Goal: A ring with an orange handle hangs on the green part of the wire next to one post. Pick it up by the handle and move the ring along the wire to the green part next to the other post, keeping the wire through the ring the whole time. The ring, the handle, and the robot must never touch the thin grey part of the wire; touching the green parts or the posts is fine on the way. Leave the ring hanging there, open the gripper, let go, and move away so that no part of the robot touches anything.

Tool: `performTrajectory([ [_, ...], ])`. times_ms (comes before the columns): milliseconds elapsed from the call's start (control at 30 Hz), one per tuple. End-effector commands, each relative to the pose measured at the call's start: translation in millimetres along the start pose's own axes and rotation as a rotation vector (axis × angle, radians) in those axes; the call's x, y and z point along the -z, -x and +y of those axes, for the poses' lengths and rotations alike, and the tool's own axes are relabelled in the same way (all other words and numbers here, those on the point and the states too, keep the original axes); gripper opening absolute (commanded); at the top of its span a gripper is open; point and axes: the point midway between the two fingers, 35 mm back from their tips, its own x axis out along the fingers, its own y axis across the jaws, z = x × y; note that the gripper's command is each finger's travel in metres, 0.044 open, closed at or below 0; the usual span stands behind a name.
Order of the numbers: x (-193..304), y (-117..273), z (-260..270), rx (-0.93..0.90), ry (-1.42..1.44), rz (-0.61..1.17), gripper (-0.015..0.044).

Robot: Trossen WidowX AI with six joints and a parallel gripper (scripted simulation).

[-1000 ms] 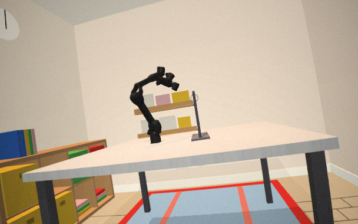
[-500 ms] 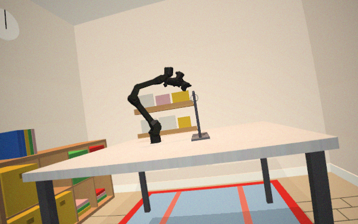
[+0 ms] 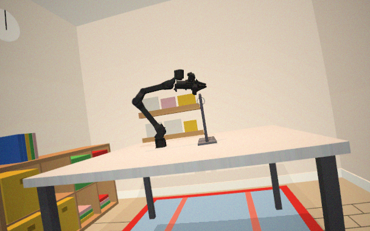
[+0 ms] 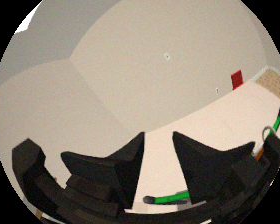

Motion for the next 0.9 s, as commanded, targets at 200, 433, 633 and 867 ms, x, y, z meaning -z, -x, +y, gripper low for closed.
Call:
performTrajectory([
  [200, -36.5, 0.3, -83.6, 0.176, -0.034, -0.158, 0.0160],
  [433, -60.9, 17.7, -145.5, 0.309, -0.047, -0.274, 0.0160],
  [633, -76.7, 42.2, -195.9, 0.419, -0.051, -0.367, 0.0160],
  [867, -76.0, 64.6, -245.0, 0.501, -0.017, -0.406, 0.0160],
])
